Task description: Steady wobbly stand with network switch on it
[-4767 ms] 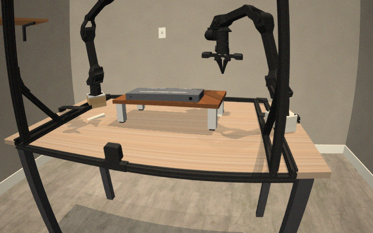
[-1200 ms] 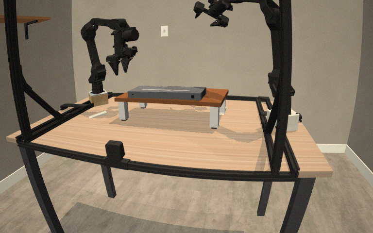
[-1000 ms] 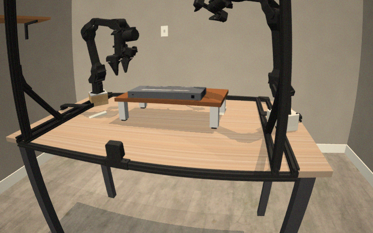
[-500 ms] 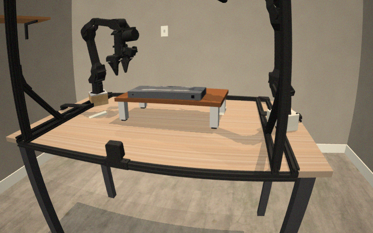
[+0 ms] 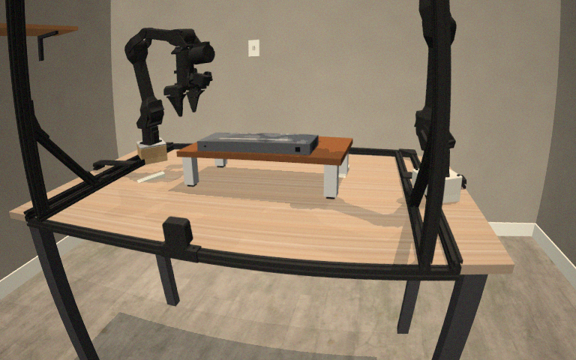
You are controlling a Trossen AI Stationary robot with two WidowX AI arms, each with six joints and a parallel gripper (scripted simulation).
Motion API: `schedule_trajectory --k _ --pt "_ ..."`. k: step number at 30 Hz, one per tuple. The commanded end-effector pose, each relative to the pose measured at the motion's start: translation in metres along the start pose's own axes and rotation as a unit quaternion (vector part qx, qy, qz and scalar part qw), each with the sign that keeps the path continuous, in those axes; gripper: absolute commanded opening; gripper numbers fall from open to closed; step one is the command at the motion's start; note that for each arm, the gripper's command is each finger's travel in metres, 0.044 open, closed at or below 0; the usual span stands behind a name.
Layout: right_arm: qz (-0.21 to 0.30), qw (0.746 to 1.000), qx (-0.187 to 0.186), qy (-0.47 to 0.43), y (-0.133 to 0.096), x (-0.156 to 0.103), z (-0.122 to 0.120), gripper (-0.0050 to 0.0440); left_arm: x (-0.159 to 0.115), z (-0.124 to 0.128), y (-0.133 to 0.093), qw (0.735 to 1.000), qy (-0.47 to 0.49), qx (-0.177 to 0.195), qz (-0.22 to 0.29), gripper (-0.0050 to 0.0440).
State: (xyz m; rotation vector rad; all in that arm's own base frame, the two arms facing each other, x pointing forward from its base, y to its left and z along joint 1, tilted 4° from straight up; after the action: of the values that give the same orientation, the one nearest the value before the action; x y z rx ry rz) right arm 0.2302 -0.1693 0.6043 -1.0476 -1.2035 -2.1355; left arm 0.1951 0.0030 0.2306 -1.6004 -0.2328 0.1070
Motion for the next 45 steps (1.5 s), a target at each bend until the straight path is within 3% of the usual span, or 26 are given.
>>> schedule_trajectory --k 1,8,15,25,32,42,45 --pt "-0.057 0.998 0.021 -0.017 -0.008 0.027 0.011 0.0440 0.000 0.000 0.000 1.000 0.000 0.000 0.000 0.0440" --pt "-0.192 0.978 0.064 -0.056 -0.033 0.086 0.035 0.0440 0.000 0.000 0.000 1.000 0.000 0.000 0.000 0.0440" --pt "-0.200 0.976 0.067 -0.056 -0.040 0.090 0.037 0.0440 0.000 0.000 0.000 1.000 0.000 0.000 0.000 0.0440" --pt "-0.388 0.909 0.106 -0.106 -0.095 0.164 0.068 0.0440 0.000 0.000 0.000 1.000 0.000 0.000 0.000 0.0440" --pt "-0.393 0.907 0.109 -0.104 -0.102 0.165 0.069 0.0440 0.000 0.000 0.000 1.000 0.000 0.000 0.000 0.0440" --pt "-0.544 0.819 0.121 -0.138 -0.160 0.214 0.089 0.0440 0.000 0.000 0.000 1.000 0.000 0.000 0.000 0.0440" --pt "-0.544 0.819 0.121 -0.138 -0.160 0.214 0.089 0.0440 0.000 0.000 0.000 1.000 0.000 0.000 0.000 0.0440"
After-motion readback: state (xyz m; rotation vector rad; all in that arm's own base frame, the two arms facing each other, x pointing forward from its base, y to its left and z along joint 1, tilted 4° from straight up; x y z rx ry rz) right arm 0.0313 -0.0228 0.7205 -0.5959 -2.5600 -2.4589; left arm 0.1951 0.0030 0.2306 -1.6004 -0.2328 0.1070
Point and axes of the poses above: on each arm, the point midway between the two fingers, 35 mm back from their tips, its own y axis out along the fingers, its own z axis across the jaws, x = y × z, the point moved 8 cm from there along -y, back along the fingers, and after that the axes turned 4 degrees about y, right-handed, at the moved point
